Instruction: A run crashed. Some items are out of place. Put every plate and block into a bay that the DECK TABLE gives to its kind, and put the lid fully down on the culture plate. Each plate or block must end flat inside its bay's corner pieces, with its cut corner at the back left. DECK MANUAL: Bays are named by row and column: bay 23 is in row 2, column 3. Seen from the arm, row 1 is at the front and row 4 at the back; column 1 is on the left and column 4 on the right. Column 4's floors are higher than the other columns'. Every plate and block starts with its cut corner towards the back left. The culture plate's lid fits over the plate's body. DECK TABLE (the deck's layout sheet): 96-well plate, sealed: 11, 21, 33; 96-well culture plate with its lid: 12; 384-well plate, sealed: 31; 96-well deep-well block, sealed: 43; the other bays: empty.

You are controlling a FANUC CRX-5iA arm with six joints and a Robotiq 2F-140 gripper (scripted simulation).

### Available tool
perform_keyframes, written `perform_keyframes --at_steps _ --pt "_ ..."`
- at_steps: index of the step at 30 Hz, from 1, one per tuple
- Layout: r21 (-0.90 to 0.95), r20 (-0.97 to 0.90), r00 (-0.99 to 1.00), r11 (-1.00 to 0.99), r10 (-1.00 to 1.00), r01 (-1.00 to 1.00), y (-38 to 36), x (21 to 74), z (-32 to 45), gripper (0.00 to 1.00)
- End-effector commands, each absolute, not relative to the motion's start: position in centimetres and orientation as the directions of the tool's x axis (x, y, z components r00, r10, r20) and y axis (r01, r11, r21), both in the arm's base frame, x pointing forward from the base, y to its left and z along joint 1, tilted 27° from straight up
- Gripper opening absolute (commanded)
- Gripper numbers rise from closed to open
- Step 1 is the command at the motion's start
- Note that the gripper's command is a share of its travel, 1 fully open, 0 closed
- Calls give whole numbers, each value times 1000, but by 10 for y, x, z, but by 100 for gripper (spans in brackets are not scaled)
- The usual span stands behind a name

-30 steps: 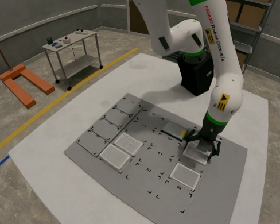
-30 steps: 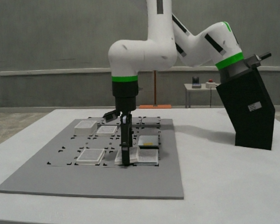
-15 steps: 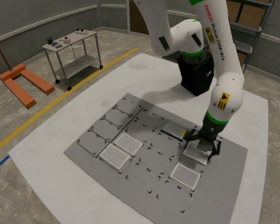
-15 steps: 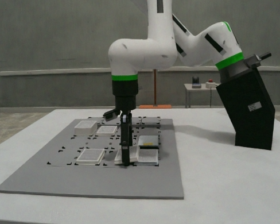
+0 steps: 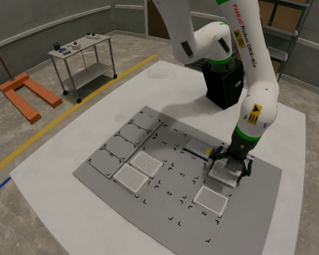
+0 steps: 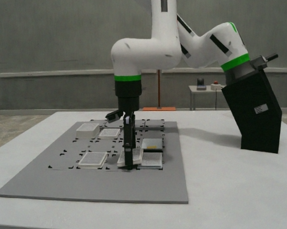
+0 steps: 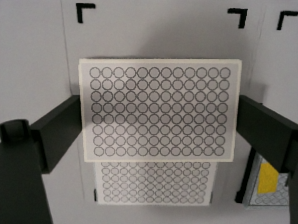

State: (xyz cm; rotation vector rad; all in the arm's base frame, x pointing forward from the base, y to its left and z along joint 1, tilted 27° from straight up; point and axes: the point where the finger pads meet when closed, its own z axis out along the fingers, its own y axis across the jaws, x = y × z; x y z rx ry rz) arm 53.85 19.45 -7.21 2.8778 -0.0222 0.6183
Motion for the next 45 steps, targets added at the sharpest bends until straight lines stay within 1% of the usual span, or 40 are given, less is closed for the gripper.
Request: perform_keyframes --at_steps 1,45 --pt "188 409 912 -981 27 -55 195 538 -70 10" --pt "188 409 912 -981 27 -55 204 520 -30 10"
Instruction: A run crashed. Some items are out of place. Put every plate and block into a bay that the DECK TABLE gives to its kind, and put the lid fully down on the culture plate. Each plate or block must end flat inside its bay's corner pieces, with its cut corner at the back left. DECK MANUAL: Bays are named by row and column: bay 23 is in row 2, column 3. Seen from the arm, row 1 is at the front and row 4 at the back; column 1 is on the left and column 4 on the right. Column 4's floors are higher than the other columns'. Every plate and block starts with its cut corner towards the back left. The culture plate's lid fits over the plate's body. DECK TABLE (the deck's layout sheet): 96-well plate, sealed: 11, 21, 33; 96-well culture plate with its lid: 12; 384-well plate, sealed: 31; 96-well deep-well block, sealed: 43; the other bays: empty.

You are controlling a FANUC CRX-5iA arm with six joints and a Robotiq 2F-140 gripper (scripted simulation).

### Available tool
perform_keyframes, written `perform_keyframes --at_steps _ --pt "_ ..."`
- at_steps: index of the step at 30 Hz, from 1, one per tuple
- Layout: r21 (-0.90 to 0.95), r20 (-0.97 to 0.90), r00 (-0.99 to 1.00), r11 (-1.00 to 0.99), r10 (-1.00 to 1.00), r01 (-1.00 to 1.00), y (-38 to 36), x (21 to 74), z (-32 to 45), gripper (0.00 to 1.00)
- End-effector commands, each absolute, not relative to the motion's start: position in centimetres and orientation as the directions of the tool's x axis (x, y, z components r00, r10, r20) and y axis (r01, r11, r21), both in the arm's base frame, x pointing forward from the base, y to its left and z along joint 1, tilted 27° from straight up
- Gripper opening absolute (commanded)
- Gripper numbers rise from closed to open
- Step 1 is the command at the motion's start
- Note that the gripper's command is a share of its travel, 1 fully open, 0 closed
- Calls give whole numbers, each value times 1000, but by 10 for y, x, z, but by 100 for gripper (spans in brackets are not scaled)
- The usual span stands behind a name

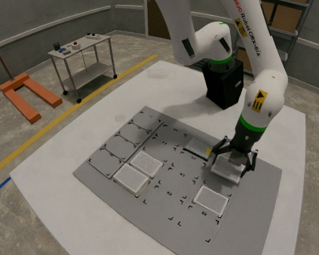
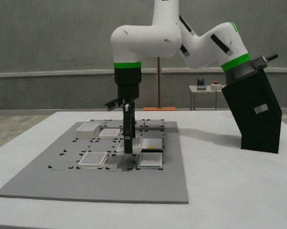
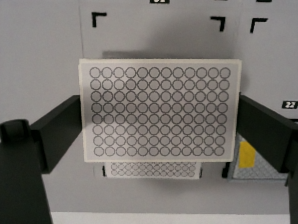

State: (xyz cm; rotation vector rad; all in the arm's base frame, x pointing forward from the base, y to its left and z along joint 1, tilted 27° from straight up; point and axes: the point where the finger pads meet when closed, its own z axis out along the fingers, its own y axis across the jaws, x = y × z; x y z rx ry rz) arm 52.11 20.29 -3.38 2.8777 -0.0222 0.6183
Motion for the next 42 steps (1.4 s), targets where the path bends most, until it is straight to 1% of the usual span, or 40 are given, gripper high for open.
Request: perform_keyframes --at_steps 1,13,25,42 --pt "188 409 912 -981 27 -55 204 520 -29 10" --pt "178 414 910 -981 3 -78 205 522 -22 10" --pt "178 414 910 -981 3 -78 205 551 -10 10" --pt "178 414 910 -981 3 -78 204 554 -17 10"
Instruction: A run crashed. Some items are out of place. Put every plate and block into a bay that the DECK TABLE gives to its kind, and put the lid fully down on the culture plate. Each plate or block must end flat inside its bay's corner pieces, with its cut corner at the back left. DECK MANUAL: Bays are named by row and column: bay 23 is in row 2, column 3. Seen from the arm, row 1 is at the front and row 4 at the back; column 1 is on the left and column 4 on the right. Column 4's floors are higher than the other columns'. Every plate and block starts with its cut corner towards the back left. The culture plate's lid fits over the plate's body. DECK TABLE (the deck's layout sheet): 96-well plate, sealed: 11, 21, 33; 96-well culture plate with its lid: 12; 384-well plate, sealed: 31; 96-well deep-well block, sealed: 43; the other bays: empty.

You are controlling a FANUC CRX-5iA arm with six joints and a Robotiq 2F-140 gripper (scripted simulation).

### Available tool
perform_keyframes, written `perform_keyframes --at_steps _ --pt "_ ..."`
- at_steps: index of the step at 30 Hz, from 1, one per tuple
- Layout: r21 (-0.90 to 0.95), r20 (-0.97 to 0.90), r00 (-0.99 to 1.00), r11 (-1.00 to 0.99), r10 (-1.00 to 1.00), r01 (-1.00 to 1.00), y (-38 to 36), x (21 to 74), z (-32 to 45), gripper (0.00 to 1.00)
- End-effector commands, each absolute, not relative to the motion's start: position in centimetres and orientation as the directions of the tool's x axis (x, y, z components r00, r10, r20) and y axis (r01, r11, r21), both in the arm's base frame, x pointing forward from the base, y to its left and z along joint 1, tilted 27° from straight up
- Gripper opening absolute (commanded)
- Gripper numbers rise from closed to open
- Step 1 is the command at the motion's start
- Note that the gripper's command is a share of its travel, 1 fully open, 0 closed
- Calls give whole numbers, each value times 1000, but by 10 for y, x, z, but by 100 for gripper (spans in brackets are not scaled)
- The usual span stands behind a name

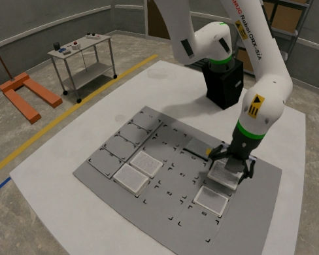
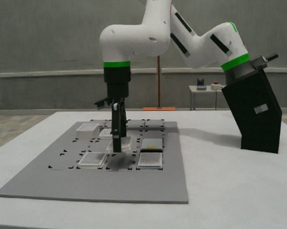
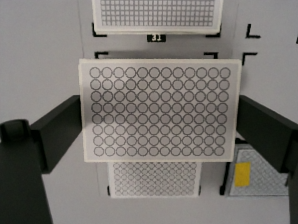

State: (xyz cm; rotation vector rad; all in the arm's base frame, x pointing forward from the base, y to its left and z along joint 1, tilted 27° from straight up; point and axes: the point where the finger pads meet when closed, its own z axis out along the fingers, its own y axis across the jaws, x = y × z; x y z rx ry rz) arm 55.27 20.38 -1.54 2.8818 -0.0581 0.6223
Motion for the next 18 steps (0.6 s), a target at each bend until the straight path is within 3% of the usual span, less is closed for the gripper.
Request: perform_keyframes --at_steps 1,18 --pt "178 414 910 -981 3 -78 204 555 -18 10" --pt "178 414 910 -981 3 -78 200 562 -37 10"
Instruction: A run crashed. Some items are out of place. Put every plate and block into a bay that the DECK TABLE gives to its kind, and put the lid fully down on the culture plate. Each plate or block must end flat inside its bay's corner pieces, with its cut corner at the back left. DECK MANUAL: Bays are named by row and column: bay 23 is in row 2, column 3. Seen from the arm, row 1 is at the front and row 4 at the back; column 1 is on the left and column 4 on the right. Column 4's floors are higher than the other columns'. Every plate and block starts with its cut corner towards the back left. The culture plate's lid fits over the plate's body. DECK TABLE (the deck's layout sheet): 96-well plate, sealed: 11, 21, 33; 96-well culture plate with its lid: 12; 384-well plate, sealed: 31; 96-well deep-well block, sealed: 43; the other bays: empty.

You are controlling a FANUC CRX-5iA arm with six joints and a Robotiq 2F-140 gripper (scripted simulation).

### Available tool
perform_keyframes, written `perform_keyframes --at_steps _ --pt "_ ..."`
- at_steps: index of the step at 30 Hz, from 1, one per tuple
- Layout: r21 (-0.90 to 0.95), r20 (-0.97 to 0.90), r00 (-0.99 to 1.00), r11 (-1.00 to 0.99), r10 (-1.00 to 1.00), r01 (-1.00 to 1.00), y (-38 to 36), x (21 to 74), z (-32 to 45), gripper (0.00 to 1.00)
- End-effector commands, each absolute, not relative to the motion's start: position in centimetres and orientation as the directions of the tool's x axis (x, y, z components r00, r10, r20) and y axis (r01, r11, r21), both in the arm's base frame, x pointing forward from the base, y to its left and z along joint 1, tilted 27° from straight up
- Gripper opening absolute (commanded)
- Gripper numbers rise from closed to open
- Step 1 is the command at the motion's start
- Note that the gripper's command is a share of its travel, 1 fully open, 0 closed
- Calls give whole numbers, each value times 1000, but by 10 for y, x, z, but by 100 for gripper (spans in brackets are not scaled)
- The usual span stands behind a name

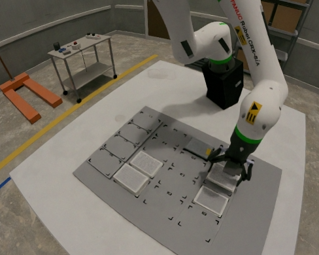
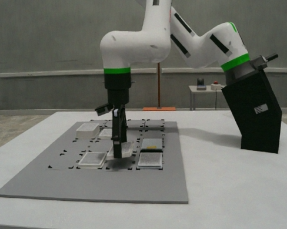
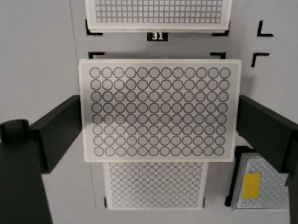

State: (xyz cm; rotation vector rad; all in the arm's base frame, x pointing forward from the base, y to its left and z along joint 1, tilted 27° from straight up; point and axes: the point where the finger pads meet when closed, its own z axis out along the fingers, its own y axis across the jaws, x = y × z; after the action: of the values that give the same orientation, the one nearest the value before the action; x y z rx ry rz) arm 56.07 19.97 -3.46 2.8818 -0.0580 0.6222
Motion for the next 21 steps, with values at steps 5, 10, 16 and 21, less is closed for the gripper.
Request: perform_keyframes --at_steps 5,10,16,21 --pt "178 414 910 -981 3 -78 199 564 -40 10" --pt "178 414 910 -981 3 -78 198 567 -46 10" --pt "178 414 910 -981 3 -78 196 570 -53 10" --pt "178 414 910 -981 3 -78 195 571 -57 10"
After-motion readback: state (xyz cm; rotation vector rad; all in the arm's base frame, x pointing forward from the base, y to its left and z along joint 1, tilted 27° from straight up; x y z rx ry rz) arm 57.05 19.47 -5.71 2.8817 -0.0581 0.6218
